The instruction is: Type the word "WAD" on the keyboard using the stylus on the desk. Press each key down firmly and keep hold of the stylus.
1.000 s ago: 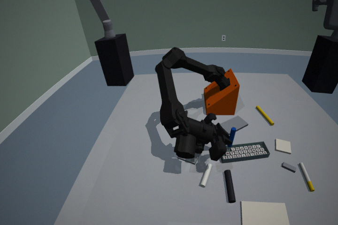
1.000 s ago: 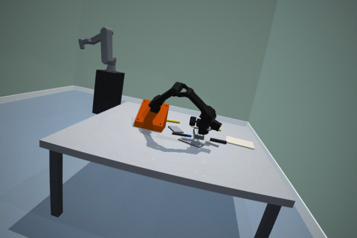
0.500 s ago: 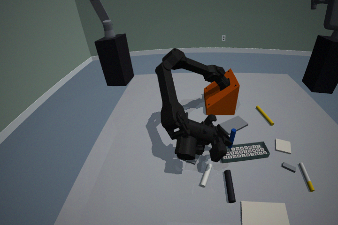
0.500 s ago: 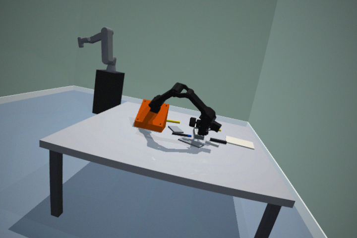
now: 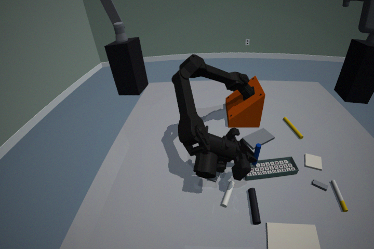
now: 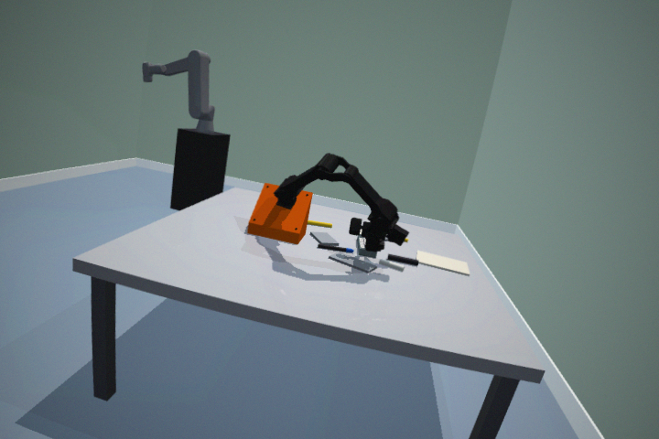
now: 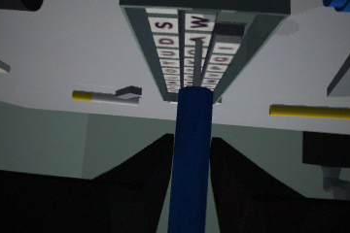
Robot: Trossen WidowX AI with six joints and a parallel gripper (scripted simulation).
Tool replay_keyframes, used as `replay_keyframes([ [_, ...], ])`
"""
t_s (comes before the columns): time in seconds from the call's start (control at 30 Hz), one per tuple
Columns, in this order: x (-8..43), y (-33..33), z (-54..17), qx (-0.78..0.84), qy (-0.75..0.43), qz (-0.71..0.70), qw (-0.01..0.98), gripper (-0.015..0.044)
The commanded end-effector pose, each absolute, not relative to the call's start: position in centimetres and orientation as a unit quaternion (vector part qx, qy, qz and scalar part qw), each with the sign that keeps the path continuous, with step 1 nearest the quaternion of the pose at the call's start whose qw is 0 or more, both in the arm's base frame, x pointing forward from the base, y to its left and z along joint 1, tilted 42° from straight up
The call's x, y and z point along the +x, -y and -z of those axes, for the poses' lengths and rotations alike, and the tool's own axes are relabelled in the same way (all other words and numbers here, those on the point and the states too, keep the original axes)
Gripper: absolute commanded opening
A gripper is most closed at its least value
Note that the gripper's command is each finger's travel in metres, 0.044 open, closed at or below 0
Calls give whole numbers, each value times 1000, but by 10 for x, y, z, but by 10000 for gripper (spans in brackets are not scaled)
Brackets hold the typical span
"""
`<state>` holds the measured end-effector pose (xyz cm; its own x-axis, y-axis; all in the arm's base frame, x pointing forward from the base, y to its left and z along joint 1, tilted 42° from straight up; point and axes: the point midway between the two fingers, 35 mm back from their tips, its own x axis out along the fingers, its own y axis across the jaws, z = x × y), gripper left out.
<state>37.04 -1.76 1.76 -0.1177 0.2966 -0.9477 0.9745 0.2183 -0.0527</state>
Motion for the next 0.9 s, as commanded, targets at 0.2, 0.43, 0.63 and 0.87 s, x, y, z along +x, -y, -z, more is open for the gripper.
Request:
replay_keyframes([
  [0.2,371,21,-15,494,-642,383,445,81],
  [0.43,371,22,-14,494,-642,383,445,81],
  [0.63,372,23,-12,494,-642,383,445,81],
  [0.87,372,25,-10,494,-642,383,445,81],
])
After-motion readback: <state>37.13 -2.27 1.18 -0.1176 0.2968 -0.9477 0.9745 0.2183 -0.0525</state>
